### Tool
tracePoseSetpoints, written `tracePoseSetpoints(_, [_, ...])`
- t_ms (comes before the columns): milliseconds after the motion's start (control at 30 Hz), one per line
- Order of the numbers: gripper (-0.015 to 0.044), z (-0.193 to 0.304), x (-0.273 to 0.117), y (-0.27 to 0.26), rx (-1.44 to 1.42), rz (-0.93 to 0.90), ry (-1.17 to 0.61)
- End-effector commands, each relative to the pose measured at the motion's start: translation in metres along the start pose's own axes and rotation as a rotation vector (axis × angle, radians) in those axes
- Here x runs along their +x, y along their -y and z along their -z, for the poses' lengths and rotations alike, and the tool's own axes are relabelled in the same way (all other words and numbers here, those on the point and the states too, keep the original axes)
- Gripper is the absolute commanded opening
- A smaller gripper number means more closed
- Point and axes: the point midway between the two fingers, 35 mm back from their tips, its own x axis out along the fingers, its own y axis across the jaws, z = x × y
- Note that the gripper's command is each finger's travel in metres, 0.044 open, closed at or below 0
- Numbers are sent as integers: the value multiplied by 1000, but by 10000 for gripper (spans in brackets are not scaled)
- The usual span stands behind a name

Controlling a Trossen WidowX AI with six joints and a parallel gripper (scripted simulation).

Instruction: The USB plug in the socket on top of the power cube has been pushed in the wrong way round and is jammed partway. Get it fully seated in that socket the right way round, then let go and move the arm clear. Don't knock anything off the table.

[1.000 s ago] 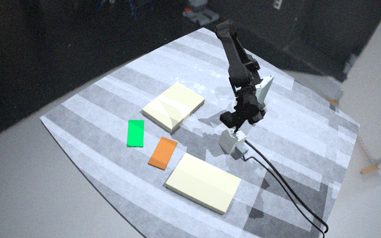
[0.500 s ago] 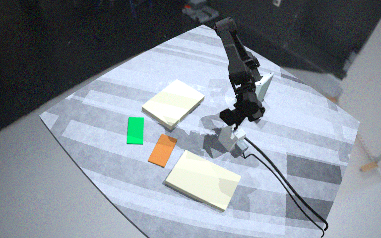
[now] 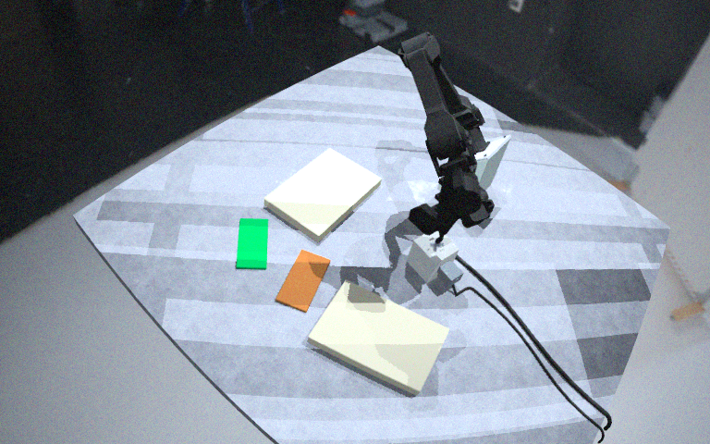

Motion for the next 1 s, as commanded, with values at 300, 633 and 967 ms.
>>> tracePoseSetpoints(300, [0,0,2,0,-4,0,1])
tracePoseSetpoints(633, [0,0,3,0,-4,0,1])
tracePoseSetpoints(967, [0,0,4,0,-4,0,0])
